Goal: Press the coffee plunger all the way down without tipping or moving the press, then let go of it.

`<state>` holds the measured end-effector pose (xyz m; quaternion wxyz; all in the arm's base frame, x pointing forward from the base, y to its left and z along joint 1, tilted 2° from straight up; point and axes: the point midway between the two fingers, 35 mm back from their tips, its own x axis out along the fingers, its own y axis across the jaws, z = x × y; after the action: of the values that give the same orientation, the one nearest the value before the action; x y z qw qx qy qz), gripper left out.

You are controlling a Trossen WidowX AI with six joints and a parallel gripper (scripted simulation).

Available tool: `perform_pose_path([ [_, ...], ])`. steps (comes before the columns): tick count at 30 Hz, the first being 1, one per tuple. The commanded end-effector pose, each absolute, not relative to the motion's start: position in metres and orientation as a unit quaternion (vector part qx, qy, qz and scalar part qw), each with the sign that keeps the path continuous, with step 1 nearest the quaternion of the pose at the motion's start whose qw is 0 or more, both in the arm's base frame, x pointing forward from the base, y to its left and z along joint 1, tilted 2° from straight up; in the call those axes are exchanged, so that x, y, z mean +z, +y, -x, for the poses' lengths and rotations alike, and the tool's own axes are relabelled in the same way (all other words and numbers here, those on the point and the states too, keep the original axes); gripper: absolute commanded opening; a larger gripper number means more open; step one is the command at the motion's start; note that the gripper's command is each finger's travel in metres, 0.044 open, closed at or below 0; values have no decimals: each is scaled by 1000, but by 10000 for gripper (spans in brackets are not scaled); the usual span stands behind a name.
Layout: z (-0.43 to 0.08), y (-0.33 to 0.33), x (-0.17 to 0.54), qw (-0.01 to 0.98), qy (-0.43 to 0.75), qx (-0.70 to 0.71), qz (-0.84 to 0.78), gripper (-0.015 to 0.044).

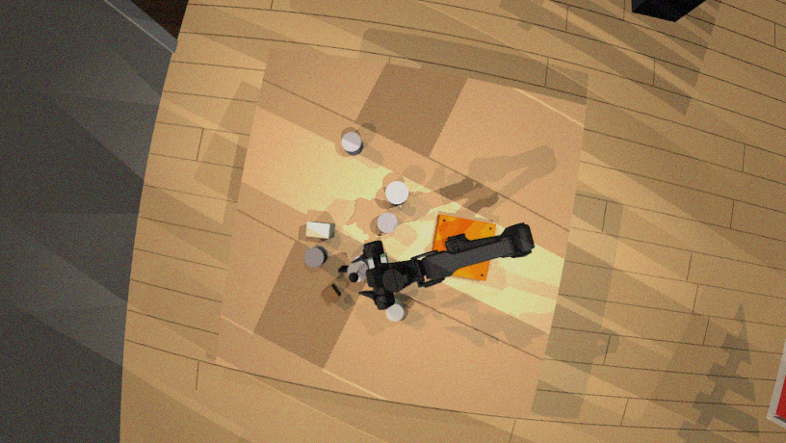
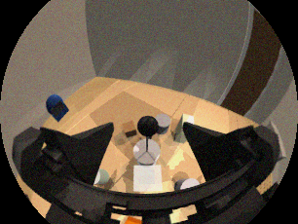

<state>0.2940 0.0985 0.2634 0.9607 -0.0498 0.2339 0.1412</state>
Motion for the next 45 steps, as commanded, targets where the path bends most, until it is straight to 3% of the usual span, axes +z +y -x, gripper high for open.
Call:
perform_pose_path([
  [1,-299,101,259,960,236,143,49,440],
  [10,-309,103,252,960,235,143,49,440],
  [22,-309,103,252,960,235,143,49,125],
  [45,-313,104,234,960,235,143,49,122],
])
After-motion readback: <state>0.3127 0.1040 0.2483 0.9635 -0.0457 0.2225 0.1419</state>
